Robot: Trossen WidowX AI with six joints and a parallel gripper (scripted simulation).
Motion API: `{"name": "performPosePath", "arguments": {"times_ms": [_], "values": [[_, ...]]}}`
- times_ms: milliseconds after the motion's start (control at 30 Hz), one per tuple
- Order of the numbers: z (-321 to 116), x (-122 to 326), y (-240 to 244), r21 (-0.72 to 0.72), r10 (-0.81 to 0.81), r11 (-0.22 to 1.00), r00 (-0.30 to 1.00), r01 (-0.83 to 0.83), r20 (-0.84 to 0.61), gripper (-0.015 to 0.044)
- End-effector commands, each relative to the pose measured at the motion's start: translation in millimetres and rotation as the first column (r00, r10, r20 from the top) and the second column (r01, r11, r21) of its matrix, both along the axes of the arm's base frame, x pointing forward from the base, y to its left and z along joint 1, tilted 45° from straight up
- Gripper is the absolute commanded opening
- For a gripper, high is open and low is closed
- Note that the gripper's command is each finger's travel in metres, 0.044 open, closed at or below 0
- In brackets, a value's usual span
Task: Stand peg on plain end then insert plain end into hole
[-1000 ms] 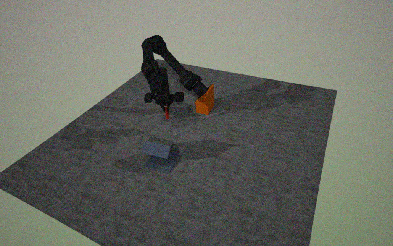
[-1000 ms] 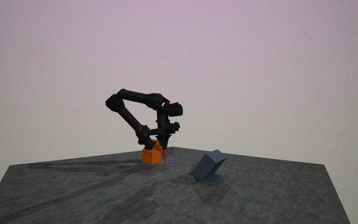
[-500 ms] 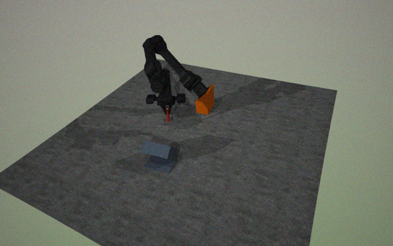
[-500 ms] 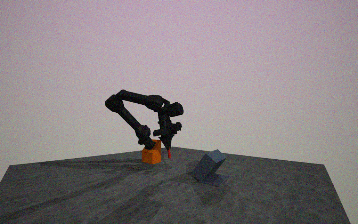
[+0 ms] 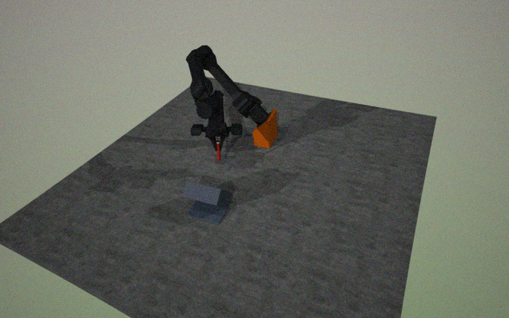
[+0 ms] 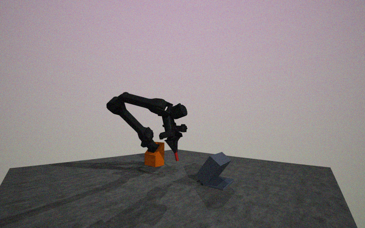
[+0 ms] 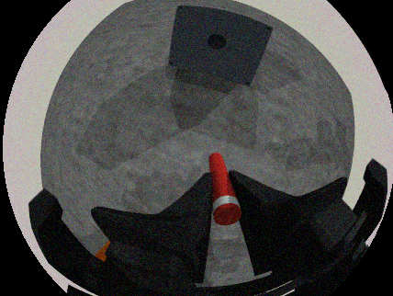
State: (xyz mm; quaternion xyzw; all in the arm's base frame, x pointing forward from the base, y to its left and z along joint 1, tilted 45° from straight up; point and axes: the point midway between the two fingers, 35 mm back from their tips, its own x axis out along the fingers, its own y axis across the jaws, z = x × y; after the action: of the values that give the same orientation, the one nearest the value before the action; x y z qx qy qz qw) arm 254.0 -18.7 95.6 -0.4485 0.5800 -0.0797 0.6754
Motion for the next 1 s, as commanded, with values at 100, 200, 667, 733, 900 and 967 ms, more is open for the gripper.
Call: {"name": "performPosePath", "arguments": {"times_ms": [100, 200, 667, 733, 900, 967], "values": [[-4.8, 3.1, 3.7, -0.004, 0.045, 0.999, 0.999, -0.045, 0.017, 0.0], [-6.2, 4.9, 5.3, -0.004, 0.061, 0.998, 0.998, -0.061, 0.027, 0.0], [-11.6, 12.9, 12.8, -0.007, 0.133, 0.991, 0.988, -0.133, 0.074, 0.0], [-12.2, 14.0, 13.9, -0.008, 0.143, 0.99, 0.986, -0.143, 0.081, 0.0], [-13.6, 16.6, 16.6, -0.011, 0.168, 0.986, 0.981, -0.168, 0.098, 0.0], [-14.1, 17.6, 17.7, -0.013, 0.178, 0.984, 0.978, -0.178, 0.105, 0.0]]}}
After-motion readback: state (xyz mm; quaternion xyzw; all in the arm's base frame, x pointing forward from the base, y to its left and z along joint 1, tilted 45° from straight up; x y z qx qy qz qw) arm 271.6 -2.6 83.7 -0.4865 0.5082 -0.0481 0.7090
